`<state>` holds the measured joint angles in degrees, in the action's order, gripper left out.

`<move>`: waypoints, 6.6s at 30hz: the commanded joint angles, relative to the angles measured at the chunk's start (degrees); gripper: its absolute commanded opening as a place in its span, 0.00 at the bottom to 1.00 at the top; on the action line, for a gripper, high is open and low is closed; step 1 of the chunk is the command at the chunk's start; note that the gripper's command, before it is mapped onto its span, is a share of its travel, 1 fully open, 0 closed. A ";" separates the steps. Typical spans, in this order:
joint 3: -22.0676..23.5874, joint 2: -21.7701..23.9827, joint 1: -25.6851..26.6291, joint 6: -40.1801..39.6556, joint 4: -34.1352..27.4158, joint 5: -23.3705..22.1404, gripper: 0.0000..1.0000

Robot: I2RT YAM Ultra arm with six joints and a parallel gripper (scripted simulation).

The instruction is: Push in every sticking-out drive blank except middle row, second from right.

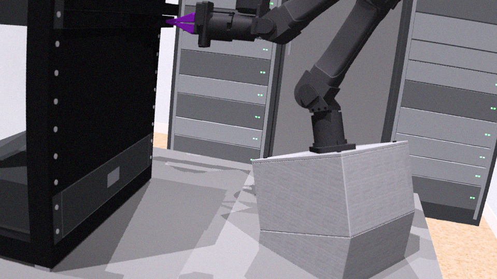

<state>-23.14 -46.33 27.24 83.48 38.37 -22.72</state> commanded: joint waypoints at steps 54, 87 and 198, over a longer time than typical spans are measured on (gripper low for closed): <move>-4.70 -6.16 0.07 -0.88 3.02 1.65 0.00; -5.19 -7.28 0.47 -0.76 3.11 1.25 0.00; -7.46 -11.84 1.62 -0.13 5.51 0.05 0.00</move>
<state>-27.53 -55.72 28.08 83.37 44.07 -27.62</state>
